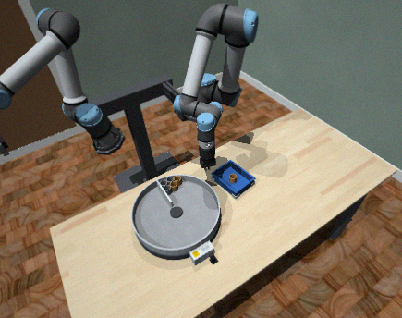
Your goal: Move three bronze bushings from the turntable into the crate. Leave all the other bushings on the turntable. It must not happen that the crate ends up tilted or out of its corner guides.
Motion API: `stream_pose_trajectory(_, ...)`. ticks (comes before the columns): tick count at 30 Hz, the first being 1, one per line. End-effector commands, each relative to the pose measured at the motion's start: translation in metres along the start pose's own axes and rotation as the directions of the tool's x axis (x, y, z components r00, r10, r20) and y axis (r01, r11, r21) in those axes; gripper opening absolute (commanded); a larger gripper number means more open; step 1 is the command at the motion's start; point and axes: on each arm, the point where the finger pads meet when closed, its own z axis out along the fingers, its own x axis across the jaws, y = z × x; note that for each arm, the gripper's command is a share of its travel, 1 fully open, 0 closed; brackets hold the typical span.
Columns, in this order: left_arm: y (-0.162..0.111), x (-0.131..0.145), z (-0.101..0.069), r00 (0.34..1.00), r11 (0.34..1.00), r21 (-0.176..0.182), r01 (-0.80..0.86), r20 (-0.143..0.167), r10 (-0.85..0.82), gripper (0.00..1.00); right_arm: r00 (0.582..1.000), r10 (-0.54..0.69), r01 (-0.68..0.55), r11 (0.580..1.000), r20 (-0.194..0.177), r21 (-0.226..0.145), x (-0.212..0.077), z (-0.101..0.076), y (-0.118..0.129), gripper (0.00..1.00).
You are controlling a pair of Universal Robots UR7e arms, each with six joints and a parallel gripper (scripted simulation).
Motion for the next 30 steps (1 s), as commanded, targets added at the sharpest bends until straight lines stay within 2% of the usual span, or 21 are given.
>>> stream_pose_trajectory(1,0.001,-0.049,0.0,0.996,0.996,-0.002,-0.086,0.003,0.086,0.36,1.0,0.001,-0.001,1.0,0.0,0.0,-0.001,0.0,-0.001,1.0)
stream_pose_trajectory(8,-0.002,-0.09,0.0,0.985,0.985,-0.002,-0.17,0.003,0.17,0.36,1.0,0.001,-0.001,1.0,0.0,0.0,-0.001,0.0,-0.001,1.0)
stream_pose_trajectory(10,-0.002,-0.09,0.0,0.985,0.985,-0.002,-0.17,0.003,0.17,0.36,1.0,0.001,-0.001,1.0,0.0,0.0,-0.001,0.0,-0.001,1.0)
stream_pose_trajectory(18,-0.005,-0.126,0.0,0.971,0.971,-0.002,-0.24,0.003,0.24,0.36,1.0,0.001,-0.001,1.0,0.0,0.0,-0.001,0.0,-0.001,1.0)
stream_pose_trajectory(30,-0.007,-0.143,0.0,0.962,0.962,-0.002,-0.273,0.002,0.273,0.36,1.0,0.001,-0.001,1.0,0.0,0.0,-0.001,0.0,-0.001,1.0)
